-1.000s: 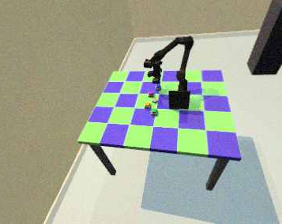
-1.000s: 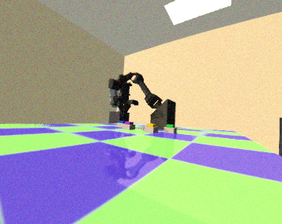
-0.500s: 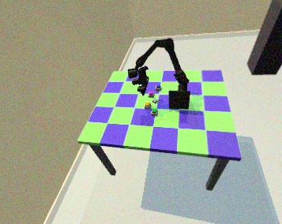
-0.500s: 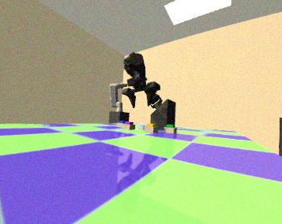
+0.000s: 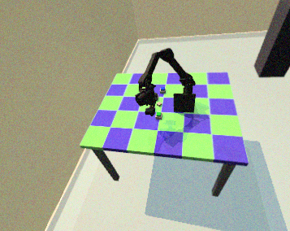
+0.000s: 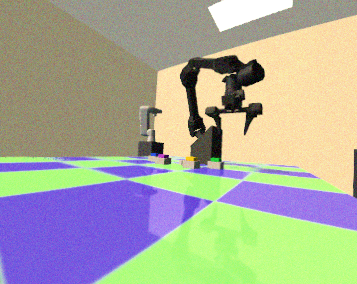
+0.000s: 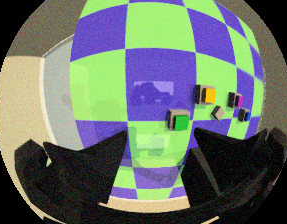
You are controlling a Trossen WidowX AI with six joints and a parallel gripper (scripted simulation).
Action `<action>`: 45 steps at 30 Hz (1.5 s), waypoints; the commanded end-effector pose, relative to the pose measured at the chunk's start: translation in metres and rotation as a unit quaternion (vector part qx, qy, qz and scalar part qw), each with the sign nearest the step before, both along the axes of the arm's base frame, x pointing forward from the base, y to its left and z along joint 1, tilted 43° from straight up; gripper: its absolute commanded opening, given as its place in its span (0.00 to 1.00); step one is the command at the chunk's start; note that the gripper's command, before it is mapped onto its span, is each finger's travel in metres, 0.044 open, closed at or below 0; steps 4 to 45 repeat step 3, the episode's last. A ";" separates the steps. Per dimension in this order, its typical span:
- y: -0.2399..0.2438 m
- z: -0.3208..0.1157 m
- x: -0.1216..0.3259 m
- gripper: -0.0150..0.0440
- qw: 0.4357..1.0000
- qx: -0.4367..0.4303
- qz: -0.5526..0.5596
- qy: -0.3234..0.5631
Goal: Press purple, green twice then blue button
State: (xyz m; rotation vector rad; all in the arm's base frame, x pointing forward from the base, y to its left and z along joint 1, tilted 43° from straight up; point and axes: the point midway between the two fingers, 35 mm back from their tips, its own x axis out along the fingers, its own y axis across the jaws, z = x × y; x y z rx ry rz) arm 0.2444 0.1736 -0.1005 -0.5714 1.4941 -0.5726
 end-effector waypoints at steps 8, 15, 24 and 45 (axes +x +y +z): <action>0.002 0.001 0.005 0.93 1.000 0.006 -0.012 -0.009; 0.002 0.001 0.005 0.93 1.000 0.006 -0.012 -0.009; 0.002 0.001 0.005 0.93 1.000 0.006 -0.012 -0.009; 0.002 0.001 0.005 0.93 1.000 0.006 -0.012 -0.009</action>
